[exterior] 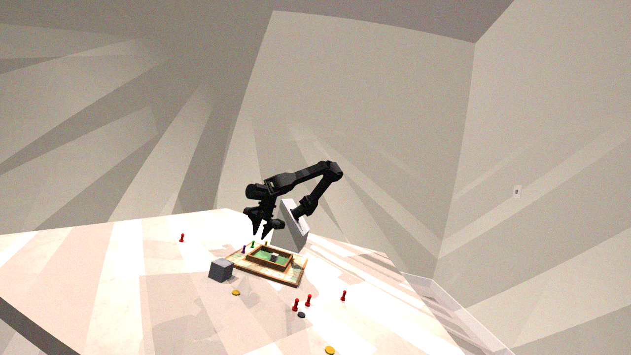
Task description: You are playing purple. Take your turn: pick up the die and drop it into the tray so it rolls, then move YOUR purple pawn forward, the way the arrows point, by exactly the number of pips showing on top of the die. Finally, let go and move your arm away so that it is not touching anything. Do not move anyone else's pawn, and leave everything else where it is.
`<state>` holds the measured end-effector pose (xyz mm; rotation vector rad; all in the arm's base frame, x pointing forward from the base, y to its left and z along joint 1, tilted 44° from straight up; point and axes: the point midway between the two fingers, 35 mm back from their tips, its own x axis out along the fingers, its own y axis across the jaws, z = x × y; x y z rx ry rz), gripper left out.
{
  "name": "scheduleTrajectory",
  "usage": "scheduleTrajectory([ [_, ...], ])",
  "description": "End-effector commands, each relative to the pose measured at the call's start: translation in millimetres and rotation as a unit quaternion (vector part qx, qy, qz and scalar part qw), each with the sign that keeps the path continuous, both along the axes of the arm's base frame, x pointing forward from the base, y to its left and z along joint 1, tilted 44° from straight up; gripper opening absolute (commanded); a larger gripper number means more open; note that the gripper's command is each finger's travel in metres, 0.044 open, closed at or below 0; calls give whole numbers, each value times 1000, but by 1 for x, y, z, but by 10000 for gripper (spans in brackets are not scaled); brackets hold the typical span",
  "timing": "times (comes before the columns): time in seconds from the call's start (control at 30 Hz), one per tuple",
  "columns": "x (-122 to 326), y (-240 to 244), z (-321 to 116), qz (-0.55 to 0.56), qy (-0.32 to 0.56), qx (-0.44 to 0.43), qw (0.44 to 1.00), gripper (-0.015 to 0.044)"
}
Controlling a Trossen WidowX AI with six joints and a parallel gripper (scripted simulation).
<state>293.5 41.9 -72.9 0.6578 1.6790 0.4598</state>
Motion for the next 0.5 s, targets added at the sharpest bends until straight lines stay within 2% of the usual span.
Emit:
scheduleTrajectory([
  [0.0,13,-22,-41,245,-237,60,938,200],
  [0.47,11,-24,-42,245,-237,60,938,200],
])
